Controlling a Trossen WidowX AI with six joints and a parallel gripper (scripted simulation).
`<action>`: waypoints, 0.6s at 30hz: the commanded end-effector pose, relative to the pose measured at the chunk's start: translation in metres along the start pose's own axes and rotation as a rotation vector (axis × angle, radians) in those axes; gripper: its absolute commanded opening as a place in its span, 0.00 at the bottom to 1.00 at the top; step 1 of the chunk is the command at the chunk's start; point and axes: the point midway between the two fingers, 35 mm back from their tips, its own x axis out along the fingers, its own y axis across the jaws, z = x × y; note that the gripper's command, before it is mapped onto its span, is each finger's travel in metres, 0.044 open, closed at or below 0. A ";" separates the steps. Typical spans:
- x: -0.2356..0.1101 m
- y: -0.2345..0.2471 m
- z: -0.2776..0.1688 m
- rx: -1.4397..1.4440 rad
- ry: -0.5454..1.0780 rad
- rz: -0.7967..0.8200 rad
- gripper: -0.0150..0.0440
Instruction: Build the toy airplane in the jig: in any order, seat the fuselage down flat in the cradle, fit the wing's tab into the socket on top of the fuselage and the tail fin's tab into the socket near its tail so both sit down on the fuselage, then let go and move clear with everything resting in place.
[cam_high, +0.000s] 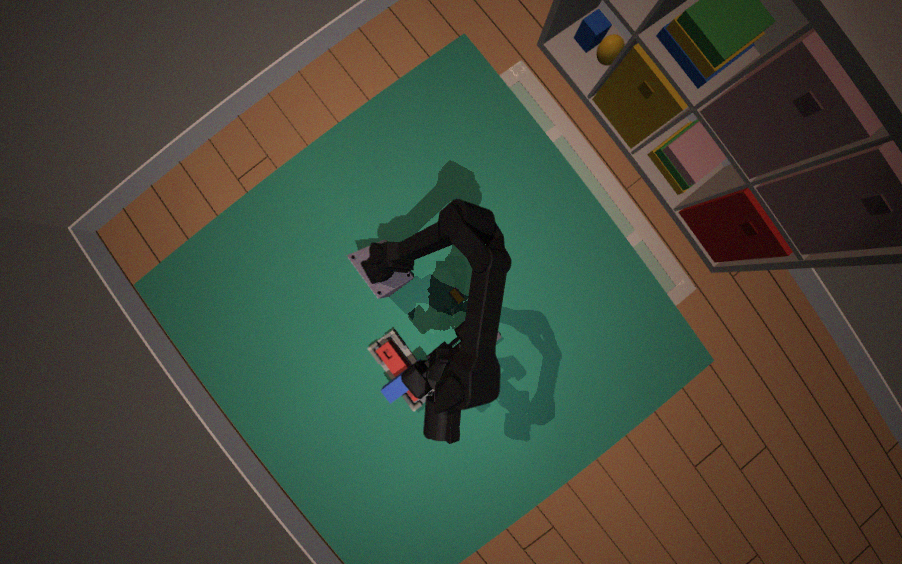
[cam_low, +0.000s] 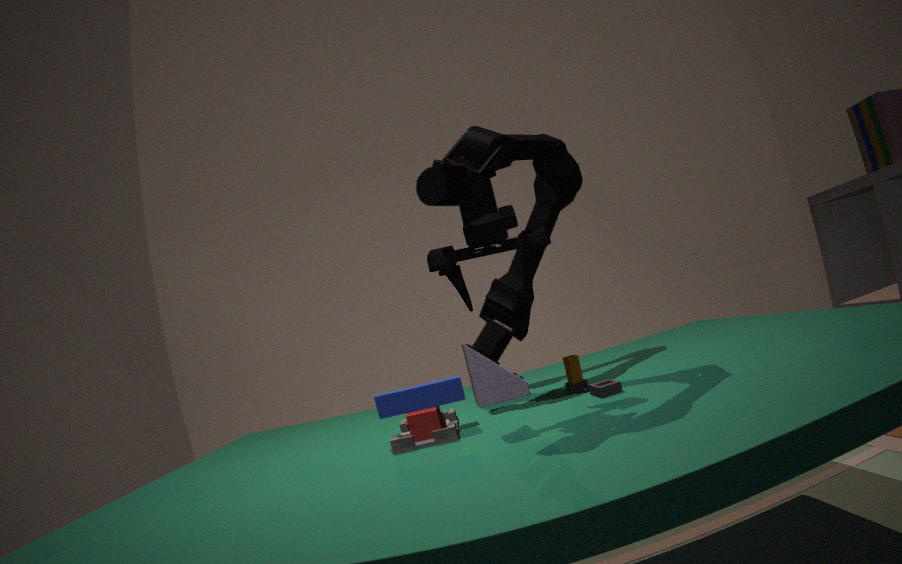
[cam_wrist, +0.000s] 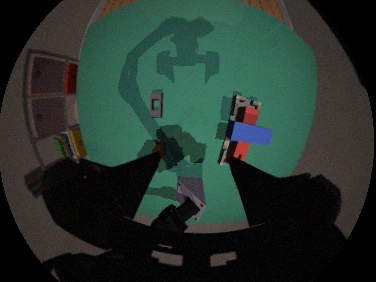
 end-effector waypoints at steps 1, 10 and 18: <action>0.007 0.051 -0.027 0.010 0.005 0.014 1.00; 0.021 0.104 -0.071 0.009 0.008 0.026 1.00; 0.057 0.104 -0.070 0.009 0.006 0.022 1.00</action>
